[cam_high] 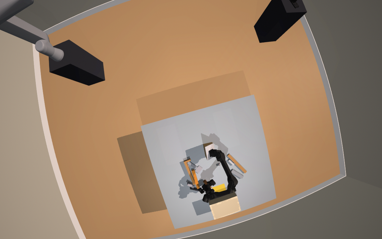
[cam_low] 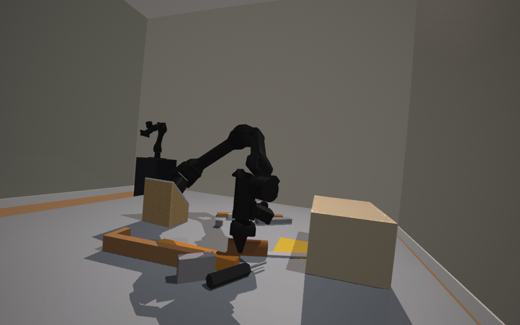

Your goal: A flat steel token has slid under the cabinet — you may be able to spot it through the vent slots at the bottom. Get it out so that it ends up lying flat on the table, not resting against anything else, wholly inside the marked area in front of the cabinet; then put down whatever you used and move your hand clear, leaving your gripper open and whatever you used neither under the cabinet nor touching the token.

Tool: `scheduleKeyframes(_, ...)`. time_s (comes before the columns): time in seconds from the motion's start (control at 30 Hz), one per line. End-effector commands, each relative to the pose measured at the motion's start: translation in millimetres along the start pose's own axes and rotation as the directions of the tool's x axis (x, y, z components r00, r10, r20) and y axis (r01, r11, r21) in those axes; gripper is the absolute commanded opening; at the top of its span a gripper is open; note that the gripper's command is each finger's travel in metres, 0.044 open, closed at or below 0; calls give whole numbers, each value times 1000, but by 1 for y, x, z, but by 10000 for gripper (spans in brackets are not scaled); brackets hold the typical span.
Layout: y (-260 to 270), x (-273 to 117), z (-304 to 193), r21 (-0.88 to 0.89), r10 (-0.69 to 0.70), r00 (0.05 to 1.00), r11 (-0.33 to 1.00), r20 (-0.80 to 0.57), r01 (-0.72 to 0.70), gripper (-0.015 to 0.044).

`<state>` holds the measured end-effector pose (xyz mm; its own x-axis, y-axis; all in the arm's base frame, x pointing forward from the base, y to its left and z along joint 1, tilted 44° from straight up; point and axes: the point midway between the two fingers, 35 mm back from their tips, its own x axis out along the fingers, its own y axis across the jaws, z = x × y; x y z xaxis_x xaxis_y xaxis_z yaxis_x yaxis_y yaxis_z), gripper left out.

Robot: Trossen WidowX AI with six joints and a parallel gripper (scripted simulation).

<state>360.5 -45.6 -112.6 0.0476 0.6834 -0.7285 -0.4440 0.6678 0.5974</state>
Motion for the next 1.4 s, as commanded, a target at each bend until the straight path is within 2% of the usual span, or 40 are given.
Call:
scheduleKeyframes(0.0,-1,0,8,-2,-4,1000,1000,-1,4,0)
scheduleKeyframes(1.37,-2,0,57,-3,-3,1000,1000,1,3,0)
